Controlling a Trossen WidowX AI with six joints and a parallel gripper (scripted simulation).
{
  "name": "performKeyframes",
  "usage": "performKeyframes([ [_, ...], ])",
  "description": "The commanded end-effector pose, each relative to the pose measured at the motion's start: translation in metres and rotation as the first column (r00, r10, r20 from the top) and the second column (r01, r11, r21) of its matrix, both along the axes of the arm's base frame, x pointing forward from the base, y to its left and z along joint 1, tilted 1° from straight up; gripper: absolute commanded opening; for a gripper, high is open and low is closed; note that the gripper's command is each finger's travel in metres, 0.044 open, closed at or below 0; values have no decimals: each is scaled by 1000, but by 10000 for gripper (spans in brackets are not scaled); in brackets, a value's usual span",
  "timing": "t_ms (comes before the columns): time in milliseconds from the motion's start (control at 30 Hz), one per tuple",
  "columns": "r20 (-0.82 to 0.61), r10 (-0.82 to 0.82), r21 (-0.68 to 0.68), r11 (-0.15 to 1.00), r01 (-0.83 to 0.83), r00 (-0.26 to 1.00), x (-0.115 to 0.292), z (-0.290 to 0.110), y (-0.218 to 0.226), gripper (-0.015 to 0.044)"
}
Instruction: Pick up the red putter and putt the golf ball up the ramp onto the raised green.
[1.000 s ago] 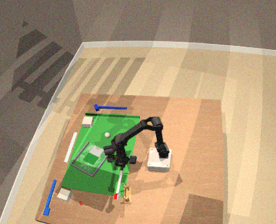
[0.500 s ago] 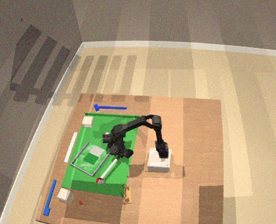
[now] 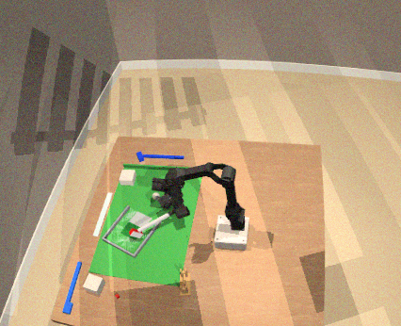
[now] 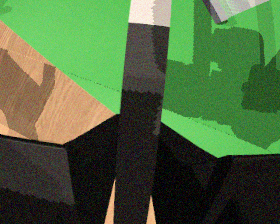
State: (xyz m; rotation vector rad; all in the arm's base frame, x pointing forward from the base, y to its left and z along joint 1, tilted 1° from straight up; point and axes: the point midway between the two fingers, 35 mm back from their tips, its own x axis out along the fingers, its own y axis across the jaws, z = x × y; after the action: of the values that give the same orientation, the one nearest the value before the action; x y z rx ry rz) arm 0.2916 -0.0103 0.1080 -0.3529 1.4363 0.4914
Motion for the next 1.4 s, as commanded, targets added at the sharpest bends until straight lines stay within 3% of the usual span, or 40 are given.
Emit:
performKeyframes([
  [0, -1, -131, -11, 991, 131, 991, -1, 5, -22, 0],
  [367, -31, -480, -46, 877, 478, 877, -19, 8, -81, 0],
  [800, -47, -802, -94, 596, 797, 595, -54, 12, -142, 0],
  [1067, -47, -816, -97, 578, 810, 577, -56, 8, -145, 0],
  [1367, -47, -816, -97, 578, 810, 577, -55, -27, -145, 0],
])
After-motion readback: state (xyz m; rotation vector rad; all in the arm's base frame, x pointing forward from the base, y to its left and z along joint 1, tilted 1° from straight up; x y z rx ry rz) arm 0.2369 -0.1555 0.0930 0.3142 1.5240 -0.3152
